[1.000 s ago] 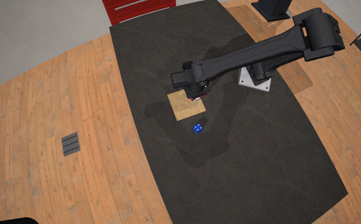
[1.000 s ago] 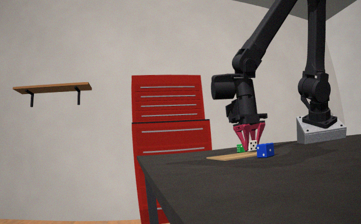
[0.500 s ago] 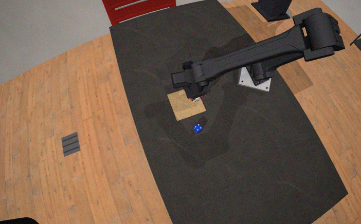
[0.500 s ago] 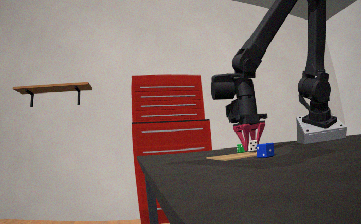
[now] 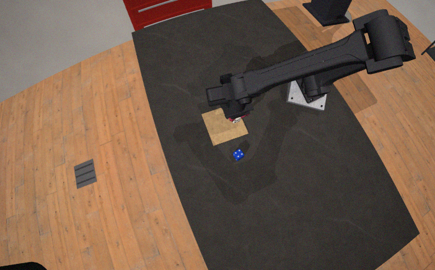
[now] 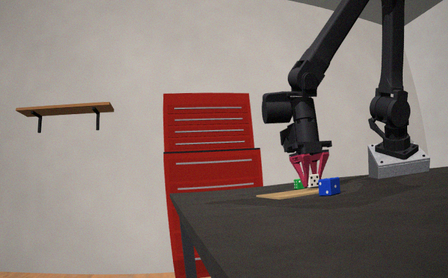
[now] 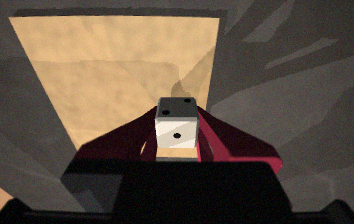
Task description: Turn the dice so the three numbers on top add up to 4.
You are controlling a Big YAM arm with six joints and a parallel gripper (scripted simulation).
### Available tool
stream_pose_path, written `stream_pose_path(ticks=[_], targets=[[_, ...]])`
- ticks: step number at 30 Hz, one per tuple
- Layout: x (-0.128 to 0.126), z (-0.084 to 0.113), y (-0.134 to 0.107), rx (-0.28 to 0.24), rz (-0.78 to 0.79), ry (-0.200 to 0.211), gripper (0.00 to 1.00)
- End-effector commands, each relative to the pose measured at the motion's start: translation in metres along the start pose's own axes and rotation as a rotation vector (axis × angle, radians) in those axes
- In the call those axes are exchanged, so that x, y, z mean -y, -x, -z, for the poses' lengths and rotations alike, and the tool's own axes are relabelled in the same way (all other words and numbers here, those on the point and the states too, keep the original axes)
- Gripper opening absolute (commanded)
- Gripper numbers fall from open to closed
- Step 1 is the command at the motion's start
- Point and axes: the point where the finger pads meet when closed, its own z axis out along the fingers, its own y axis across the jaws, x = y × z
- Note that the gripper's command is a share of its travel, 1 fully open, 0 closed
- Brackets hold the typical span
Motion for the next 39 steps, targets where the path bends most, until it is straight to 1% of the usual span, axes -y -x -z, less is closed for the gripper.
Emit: stream_pose_path(ticks=[1, 26, 35, 39], targets=[[0.0014, 0.0029, 0.0055, 0.011, -0.017, 0.013, 0.26], [0.001, 0.0037, 0.0045, 0.011, -0.012, 0.018, 0.26], [0.0017, 0.0022, 0.0047, 0.01, -0.012, 0.011, 0.26], [-0.0028, 0.0027, 0.0049, 0.01, -0.008, 0.014, 0.26]])
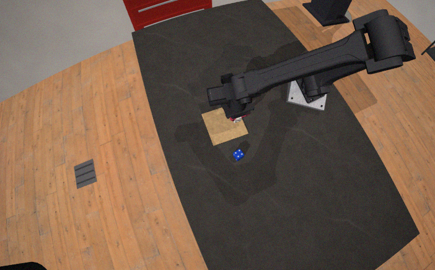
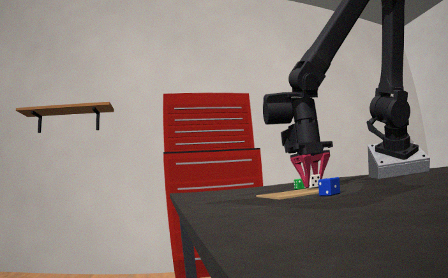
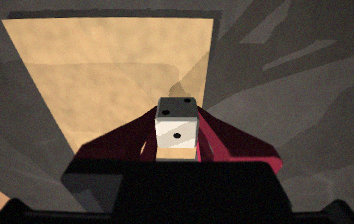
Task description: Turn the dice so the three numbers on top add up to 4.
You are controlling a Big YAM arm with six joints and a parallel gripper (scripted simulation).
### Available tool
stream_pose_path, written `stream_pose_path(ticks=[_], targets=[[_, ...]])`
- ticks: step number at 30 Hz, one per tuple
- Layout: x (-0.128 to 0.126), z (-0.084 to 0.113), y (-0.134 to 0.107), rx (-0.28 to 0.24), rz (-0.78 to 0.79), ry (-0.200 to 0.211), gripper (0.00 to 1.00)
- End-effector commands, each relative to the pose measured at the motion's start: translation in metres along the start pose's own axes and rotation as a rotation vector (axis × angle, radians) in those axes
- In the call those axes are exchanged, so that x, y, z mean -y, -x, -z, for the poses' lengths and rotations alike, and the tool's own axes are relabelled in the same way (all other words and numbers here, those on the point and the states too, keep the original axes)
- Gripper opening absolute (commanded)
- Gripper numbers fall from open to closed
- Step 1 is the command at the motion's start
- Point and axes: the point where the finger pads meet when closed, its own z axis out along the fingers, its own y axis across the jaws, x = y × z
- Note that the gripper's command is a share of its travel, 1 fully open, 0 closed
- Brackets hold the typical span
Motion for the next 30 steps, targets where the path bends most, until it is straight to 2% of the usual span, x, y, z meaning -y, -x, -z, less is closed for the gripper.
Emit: stream_pose_path(ticks=[1, 30], targets=[[-0.0074, 0.0041, 0.0043, 0.01, -0.003, 0.02, 0.26], [-0.0104, 0.0045, 0.0044, 0.011, 0.0, 0.021, 0.26]])
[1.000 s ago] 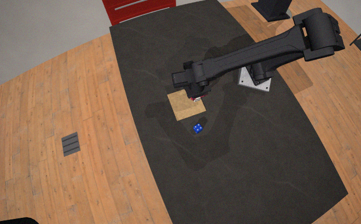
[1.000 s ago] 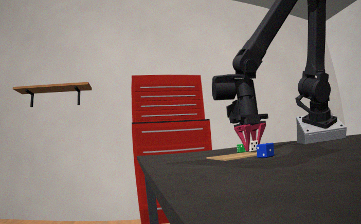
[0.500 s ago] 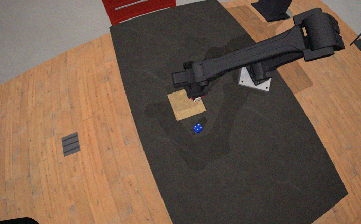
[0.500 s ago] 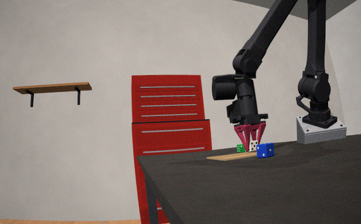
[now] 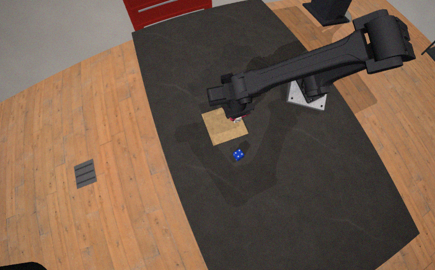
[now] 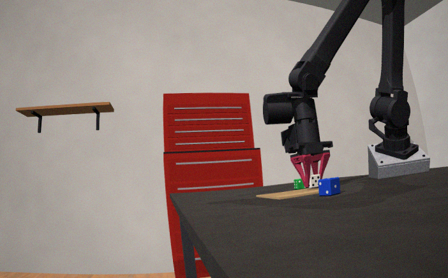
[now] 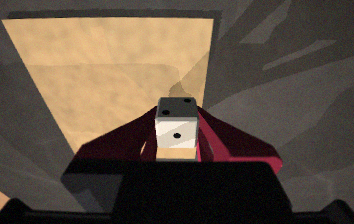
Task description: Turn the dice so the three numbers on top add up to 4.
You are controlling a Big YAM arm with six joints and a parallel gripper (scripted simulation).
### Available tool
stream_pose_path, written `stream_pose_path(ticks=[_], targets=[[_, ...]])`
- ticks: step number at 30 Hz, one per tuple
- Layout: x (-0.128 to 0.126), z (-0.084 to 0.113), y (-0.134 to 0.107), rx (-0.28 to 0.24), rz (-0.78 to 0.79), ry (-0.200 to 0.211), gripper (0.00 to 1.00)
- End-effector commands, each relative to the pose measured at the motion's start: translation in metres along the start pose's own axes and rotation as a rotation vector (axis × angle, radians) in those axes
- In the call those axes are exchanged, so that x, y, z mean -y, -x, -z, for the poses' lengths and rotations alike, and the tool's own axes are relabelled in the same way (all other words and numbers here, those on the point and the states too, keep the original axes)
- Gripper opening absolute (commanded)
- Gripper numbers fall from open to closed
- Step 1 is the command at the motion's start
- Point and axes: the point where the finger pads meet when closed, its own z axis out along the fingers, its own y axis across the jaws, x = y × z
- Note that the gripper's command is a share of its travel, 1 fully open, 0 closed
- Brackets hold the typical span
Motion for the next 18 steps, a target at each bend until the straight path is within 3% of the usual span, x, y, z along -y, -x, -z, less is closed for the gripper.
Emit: stream_pose_path(ticks=[1, 18], targets=[[-0.011, 0.005, 0.004, 0.011, 0.0, 0.022, 0.26], [-0.022, 0.009, 0.004, 0.013, 0.013, 0.037, 0.26]])
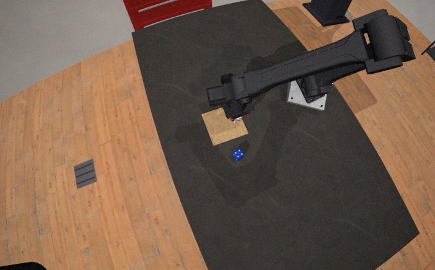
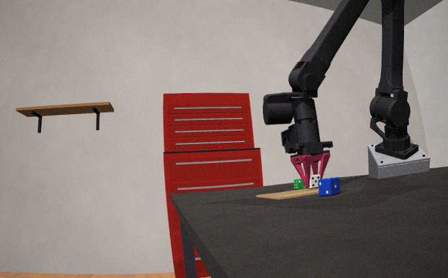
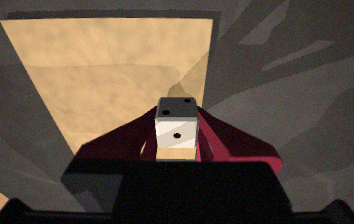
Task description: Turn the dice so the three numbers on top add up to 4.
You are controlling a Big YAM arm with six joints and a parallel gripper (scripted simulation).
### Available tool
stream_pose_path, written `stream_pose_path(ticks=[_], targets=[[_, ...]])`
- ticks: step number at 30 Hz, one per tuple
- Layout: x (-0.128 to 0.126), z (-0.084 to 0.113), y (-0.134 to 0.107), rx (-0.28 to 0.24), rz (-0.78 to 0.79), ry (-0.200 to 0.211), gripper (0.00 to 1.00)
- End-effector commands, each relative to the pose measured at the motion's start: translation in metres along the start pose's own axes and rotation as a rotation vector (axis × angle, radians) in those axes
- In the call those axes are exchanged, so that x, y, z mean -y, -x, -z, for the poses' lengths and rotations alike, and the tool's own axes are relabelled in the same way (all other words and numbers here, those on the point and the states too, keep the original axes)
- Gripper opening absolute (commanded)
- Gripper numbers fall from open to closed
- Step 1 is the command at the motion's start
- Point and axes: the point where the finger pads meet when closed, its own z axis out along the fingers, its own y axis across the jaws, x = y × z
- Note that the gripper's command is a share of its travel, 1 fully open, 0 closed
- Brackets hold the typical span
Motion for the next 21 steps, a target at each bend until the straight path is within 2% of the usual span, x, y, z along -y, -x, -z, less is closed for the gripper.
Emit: stream_pose_path(ticks=[1, 21], targets=[[-0.0224, 0.0094, 0.0034, 0.013, 0.014, 0.039, 0.26], [-0.022, 0.0068, 0.0032, 0.013, 0.014, 0.038, 0.26]])
